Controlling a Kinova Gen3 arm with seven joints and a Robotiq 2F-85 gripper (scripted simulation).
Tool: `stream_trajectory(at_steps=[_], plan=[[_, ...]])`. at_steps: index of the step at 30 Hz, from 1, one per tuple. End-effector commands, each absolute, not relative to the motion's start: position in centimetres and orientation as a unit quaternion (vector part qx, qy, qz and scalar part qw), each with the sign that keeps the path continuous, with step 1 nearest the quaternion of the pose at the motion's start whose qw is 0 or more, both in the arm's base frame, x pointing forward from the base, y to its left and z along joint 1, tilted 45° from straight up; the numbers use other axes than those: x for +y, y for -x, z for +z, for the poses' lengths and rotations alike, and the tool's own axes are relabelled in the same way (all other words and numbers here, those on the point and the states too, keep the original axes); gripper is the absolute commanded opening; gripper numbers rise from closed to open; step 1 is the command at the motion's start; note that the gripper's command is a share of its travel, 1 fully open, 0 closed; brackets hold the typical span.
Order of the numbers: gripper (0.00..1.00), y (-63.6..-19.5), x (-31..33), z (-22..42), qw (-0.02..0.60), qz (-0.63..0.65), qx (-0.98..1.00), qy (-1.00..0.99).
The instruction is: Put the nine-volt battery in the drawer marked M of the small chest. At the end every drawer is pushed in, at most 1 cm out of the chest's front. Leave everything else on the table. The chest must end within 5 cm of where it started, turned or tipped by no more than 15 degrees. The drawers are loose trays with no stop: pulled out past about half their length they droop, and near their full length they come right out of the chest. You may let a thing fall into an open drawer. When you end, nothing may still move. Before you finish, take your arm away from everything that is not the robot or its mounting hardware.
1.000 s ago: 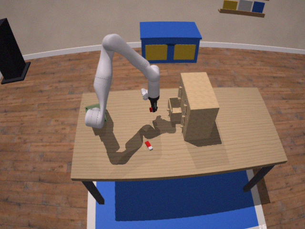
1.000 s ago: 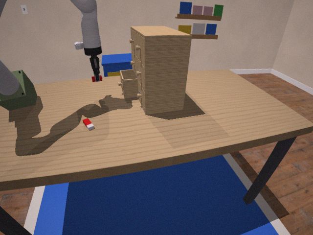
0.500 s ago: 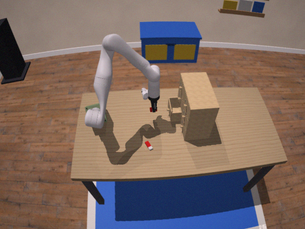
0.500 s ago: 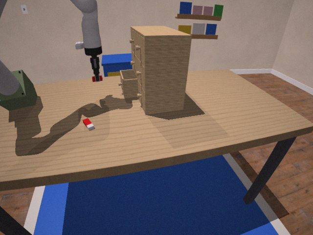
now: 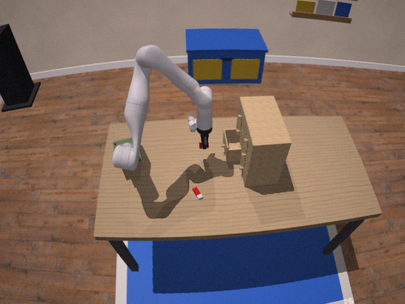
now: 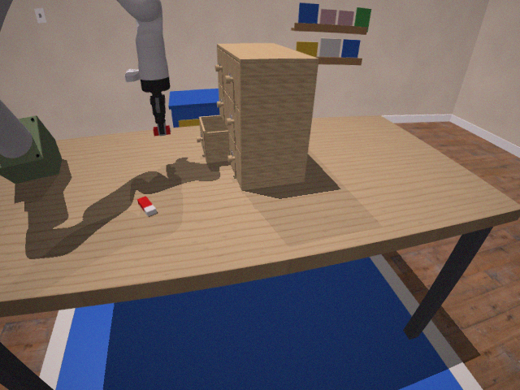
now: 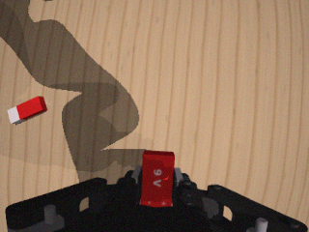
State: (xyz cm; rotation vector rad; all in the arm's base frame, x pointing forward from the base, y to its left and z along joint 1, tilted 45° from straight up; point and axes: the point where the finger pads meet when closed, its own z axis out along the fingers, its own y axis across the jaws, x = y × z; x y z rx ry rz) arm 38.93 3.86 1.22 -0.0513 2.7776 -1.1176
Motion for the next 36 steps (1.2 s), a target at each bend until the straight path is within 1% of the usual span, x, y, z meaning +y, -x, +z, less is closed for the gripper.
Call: stream_trajectory(at_steps=[1, 22, 36], plan=[[0.23, -39.0, 3.9, 1.2, 0.075, -0.372, 0.925, 0.016], [0.23, -39.0, 4.0, 1.3, 0.076, -0.372, 0.925, 0.013], [0.23, -38.5, 6.0, 3.4, 0.076, -0.372, 0.925, 0.013]])
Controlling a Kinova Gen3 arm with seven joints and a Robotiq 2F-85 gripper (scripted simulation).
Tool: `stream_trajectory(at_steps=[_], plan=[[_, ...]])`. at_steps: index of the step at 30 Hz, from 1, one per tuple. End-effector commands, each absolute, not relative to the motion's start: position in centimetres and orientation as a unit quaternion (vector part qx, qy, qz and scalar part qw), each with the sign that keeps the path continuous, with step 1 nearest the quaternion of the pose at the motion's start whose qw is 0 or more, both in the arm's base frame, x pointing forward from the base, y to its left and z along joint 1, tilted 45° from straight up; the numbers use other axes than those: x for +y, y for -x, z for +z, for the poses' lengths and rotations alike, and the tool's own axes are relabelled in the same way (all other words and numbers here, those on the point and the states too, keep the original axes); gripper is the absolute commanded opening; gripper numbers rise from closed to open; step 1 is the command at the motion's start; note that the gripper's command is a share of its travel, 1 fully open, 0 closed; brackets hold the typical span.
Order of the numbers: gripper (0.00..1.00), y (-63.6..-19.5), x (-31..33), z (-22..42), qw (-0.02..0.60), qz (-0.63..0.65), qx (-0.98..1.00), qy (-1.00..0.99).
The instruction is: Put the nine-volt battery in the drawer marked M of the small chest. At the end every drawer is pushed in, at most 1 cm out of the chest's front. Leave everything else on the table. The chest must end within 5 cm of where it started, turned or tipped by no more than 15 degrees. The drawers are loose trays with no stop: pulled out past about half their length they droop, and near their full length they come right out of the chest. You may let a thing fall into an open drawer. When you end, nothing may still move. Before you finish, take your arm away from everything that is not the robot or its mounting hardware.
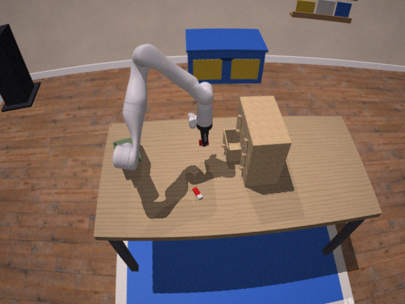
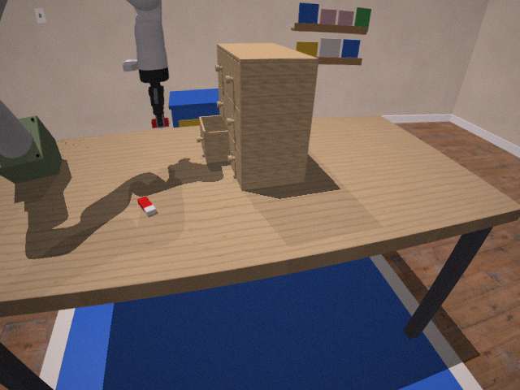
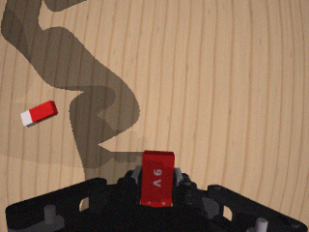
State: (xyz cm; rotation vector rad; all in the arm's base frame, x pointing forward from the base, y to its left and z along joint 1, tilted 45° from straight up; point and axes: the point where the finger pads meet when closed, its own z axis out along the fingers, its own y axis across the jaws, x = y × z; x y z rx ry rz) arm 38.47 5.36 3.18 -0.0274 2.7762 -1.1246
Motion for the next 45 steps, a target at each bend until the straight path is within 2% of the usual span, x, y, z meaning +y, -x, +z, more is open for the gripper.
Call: stream_trajectory(at_steps=[1, 29, 45], plan=[[0.23, -38.51, 6.04, 3.46, 0.076, -0.372, 0.925, 0.013], [0.23, -38.50, 6.05, 3.48, 0.084, -0.372, 0.924, 0.016], [0.23, -38.47, 6.03, 3.45, 0.107, -0.371, 0.922, 0.025]])
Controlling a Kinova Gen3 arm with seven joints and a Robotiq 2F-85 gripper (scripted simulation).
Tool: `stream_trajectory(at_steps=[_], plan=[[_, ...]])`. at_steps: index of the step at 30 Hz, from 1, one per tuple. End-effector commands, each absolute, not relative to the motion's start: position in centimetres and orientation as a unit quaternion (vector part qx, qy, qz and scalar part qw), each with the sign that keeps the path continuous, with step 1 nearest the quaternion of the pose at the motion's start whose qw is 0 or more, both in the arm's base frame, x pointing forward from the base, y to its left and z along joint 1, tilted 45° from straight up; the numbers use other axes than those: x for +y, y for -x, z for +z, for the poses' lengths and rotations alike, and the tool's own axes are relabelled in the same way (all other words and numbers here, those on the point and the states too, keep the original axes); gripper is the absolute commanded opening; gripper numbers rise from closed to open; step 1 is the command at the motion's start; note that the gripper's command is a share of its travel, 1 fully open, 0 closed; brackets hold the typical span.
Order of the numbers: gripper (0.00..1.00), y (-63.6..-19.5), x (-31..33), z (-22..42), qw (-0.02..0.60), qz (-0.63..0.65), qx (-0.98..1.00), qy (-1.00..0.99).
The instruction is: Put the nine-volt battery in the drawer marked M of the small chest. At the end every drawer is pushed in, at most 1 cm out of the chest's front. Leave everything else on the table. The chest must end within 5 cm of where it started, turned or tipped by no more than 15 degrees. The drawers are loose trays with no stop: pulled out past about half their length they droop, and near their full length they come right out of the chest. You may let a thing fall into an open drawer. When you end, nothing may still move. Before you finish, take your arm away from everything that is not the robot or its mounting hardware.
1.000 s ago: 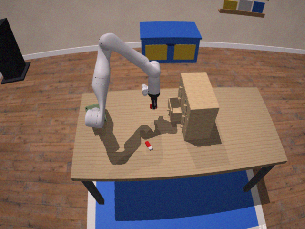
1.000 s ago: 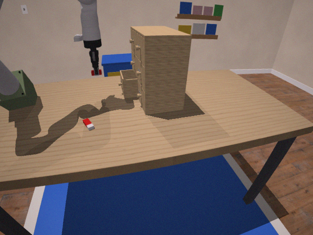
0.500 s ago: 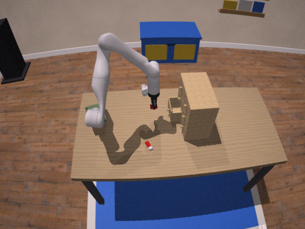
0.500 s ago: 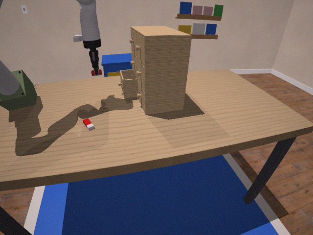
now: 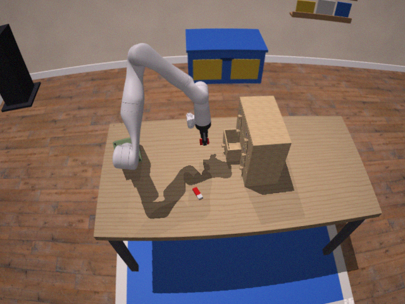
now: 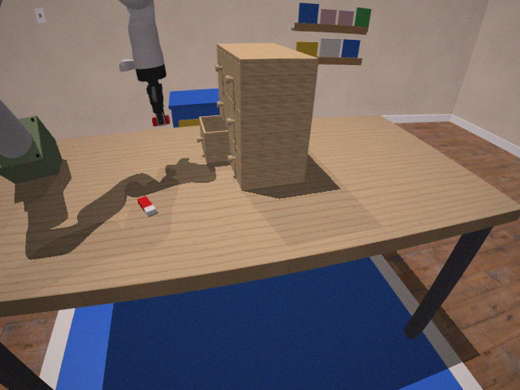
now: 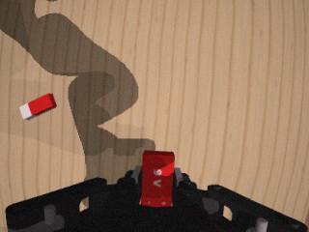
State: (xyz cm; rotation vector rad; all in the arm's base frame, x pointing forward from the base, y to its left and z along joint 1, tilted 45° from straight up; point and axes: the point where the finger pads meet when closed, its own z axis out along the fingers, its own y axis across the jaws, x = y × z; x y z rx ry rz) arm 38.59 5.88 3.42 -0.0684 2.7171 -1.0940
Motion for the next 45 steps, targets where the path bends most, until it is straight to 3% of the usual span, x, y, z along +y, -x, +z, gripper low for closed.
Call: stream_trajectory(at_steps=[1, 45], plan=[[0.23, -38.47, 6.03, 3.45, 0.107, -0.371, 0.922, 0.025], [0.23, -38.26, 5.89, 3.30, 0.236, -0.364, 0.898, 0.078]])
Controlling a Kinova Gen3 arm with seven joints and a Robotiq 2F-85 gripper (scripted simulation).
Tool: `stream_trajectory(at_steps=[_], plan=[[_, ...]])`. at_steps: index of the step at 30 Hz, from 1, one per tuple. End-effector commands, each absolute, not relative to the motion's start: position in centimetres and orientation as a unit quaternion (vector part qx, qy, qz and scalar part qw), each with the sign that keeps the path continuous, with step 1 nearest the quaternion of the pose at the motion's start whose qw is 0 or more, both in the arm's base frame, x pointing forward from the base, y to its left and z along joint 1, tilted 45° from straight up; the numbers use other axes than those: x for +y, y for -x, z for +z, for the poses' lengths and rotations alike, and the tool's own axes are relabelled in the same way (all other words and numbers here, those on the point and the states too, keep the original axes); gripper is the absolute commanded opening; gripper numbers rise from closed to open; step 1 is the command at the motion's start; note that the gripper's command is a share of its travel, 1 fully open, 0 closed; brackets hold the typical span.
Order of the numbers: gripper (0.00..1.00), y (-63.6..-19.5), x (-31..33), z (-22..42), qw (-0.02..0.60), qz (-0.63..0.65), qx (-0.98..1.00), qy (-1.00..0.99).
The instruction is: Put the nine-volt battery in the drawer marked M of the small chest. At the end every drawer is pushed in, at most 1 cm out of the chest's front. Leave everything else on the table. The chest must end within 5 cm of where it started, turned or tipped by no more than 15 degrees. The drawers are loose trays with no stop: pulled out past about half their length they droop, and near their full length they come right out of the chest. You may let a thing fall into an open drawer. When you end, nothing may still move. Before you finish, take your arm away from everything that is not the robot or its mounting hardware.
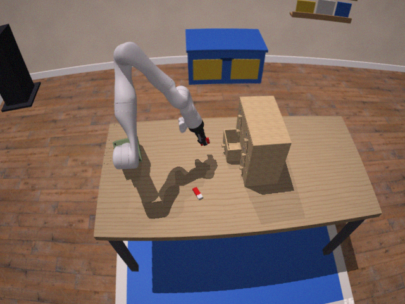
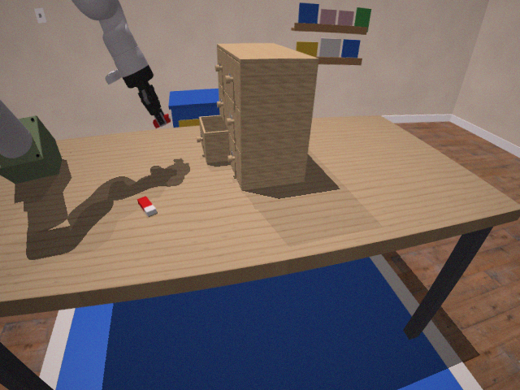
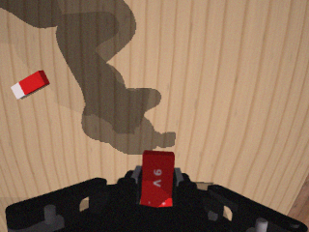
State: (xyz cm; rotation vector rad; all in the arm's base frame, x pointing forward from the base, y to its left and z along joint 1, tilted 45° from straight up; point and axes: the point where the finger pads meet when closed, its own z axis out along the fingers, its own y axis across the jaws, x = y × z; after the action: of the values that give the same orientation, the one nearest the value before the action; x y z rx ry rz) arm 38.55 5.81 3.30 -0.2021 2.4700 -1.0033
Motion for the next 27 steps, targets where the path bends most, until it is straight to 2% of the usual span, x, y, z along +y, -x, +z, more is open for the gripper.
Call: stream_trajectory(at_steps=[1, 27], plan=[[0.23, -38.25, 5.88, 3.30, 0.240, -0.364, 0.897, 0.079], [0.23, -38.11, 5.78, 3.20, 0.327, -0.354, 0.868, 0.115]])
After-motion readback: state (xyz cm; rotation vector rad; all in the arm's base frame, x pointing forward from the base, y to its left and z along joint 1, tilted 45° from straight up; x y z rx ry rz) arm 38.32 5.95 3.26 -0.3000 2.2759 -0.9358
